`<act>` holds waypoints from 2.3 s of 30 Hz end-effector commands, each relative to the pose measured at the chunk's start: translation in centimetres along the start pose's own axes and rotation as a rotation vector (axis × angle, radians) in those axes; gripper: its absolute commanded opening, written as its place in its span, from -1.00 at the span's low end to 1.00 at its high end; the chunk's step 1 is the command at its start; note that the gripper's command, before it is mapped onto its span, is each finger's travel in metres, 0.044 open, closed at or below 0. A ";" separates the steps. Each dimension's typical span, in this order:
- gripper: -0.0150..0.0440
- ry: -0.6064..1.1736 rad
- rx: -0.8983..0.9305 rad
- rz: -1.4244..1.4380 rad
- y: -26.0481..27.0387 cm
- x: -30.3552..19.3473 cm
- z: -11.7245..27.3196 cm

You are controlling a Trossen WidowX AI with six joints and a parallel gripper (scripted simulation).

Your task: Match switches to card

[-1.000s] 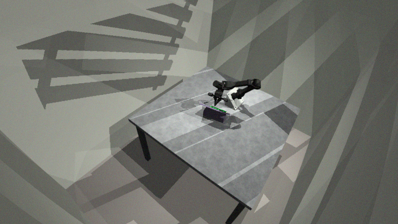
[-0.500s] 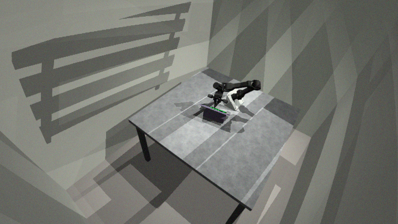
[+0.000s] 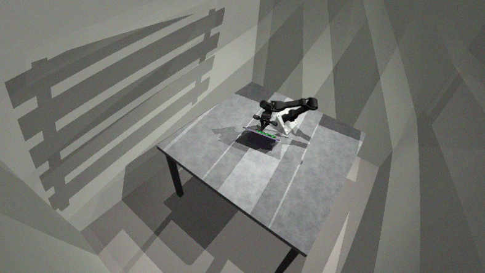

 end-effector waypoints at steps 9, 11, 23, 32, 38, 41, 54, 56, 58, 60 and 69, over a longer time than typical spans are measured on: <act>-0.49 0.001 -0.004 -0.005 0.0 0.0 -0.2; -0.49 0.001 -0.004 -0.005 0.0 0.0 -0.2; -0.49 0.001 -0.004 -0.005 0.0 0.0 -0.4; -0.49 0.001 -0.004 -0.005 0.0 0.0 -0.5; -0.49 0.008 -0.011 0.000 -0.3 0.1 0.6; -0.49 0.023 -0.021 -0.002 -0.5 0.2 3.0; -0.49 0.030 -0.012 -0.006 1.6 0.2 6.0; -0.49 0.030 -0.012 -0.008 3.6 -0.3 6.1; -0.49 0.031 -0.012 -0.009 5.5 -1.0 6.1; -0.49 0.031 -0.011 -0.010 7.3 -1.9 6.0; -0.49 0.037 -0.011 -0.011 9.2 -3.1 5.4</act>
Point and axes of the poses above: the point midway between the two fingers, 35 mm back from their tips, its own z axis back along the fingers, its own y axis across the jaws, x = y × z, the point moved 8 cm from there along z, back along the fingers, and after that the axes turned 9 degrees about -z, right-handed, at the moved point
